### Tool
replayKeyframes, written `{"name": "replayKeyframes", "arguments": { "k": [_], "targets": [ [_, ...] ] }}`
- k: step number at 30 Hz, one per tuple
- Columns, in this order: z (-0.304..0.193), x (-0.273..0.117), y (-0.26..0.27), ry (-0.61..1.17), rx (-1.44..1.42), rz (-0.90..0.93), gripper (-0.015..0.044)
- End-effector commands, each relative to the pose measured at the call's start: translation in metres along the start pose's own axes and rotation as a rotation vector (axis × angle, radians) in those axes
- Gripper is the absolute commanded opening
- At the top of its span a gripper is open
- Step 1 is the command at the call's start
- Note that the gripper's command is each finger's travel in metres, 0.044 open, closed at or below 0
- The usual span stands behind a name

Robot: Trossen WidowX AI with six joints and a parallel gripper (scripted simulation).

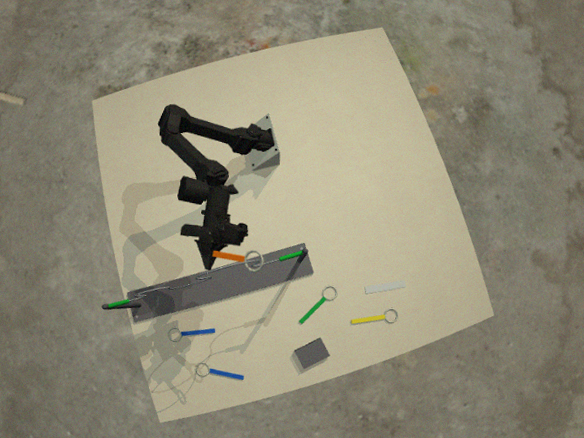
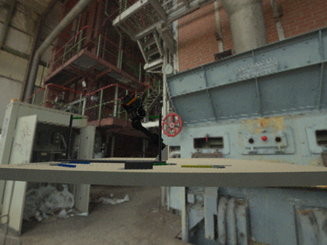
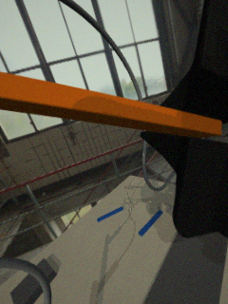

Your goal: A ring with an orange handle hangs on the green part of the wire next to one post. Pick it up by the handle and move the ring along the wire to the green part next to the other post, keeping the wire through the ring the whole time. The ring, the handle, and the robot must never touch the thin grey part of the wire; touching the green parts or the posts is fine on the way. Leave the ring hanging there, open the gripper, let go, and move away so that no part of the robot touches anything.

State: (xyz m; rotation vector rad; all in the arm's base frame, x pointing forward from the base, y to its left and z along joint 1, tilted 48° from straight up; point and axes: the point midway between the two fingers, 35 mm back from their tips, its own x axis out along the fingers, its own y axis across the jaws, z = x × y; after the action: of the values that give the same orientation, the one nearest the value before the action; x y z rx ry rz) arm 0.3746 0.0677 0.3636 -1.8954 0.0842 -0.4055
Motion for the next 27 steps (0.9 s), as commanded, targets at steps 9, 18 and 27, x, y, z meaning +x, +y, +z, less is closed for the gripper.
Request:
{"name": "replayKeyframes", "arguments": {
  "k": [9,18,27],
  "targets": [
    [0.001,0.0,-0.005,-0.02,-0.142,-0.06,-0.015],
    [0.002,0.001,-0.01,-0.033,-0.244,-0.105,-0.015],
    [0.003,0.001,-0.014,-0.046,-0.347,-0.149,-0.015]
  ]
}}
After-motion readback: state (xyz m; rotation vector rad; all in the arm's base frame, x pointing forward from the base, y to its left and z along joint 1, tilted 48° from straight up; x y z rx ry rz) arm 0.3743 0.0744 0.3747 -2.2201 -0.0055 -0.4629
